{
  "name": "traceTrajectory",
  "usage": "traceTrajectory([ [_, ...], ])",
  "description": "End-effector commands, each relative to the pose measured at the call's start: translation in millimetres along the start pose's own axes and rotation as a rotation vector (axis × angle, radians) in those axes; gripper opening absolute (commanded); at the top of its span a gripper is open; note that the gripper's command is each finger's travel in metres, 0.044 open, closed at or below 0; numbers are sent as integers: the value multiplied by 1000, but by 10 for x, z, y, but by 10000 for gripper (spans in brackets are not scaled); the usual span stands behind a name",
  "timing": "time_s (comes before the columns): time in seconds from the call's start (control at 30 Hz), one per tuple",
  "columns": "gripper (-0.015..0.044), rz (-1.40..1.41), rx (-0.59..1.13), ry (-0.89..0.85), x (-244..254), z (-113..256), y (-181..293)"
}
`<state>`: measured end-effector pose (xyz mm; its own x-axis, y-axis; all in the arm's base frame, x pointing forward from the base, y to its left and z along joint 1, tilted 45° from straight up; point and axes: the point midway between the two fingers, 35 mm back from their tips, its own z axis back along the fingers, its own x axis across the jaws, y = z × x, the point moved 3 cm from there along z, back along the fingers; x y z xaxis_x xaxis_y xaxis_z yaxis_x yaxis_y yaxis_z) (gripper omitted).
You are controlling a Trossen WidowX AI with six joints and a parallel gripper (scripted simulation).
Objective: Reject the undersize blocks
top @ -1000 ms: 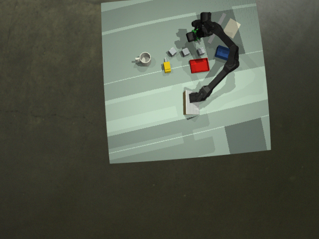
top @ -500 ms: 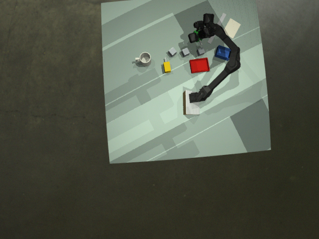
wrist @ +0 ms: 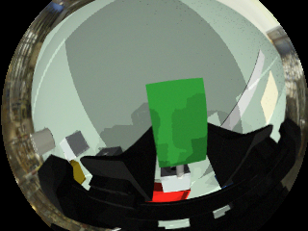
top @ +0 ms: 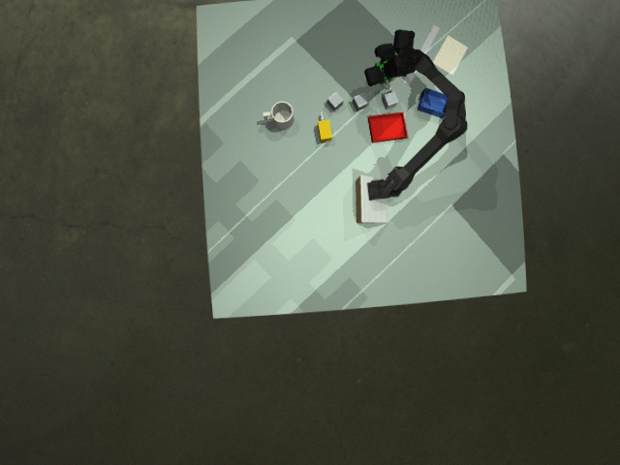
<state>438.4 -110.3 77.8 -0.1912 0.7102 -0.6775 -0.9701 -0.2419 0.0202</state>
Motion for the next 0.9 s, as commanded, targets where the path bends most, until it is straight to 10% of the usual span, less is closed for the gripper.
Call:
traceTrajectory([
  [0.0,0,7,-9,-5,34,-55,-14],
  [0.87,0,7,-9,-4,67,-250,-7],
])
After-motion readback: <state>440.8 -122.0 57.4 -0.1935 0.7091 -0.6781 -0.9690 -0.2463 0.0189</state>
